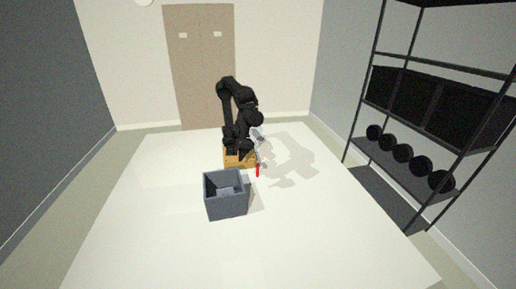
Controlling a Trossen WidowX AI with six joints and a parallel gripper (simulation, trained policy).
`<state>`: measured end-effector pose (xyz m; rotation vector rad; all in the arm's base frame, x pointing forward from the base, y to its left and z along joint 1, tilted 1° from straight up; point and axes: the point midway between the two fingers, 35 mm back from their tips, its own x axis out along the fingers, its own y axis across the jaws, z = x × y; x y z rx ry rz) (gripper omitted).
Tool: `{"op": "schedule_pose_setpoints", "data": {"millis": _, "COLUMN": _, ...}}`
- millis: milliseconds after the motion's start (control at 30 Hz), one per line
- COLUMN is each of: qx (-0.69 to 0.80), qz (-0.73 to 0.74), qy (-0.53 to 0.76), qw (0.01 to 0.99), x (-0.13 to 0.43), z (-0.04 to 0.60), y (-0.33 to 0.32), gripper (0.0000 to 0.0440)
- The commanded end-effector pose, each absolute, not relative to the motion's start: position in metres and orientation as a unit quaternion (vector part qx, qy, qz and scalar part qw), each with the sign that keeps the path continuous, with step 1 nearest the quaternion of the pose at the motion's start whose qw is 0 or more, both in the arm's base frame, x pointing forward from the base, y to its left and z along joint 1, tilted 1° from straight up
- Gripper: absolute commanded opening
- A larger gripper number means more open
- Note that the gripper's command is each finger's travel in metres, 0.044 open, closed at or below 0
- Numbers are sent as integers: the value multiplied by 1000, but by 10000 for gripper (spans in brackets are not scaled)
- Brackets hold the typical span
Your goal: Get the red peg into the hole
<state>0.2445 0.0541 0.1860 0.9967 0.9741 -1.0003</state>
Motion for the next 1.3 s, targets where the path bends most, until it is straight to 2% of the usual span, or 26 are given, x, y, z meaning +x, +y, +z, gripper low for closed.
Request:
{"op": "schedule_pose_setpoints", "data": {"millis": 0, "qx": 449, "qz": -434, "qy": 458, "qw": 633, "x": 229, "z": 174, "y": 72, "gripper": 440}}
{"op": "schedule_pose_setpoints", "data": {"millis": 533, "qx": 424, "qz": -427, "qy": 563, "qw": 565, "x": 166, "z": 126, "y": 119, "gripper": 440}}
{"op": "schedule_pose_setpoints", "data": {"millis": 1000, "qx": 394, "qz": -438, "qy": 598, "qw": 543, "x": 151, "z": 72, "y": 125, "gripper": 440}}
{"op": "schedule_pose_setpoints", "data": {"millis": 1267, "qx": 393, "qz": -440, "qy": 602, "qw": 538, "x": 148, "z": 46, "y": 126, "gripper": 424}}
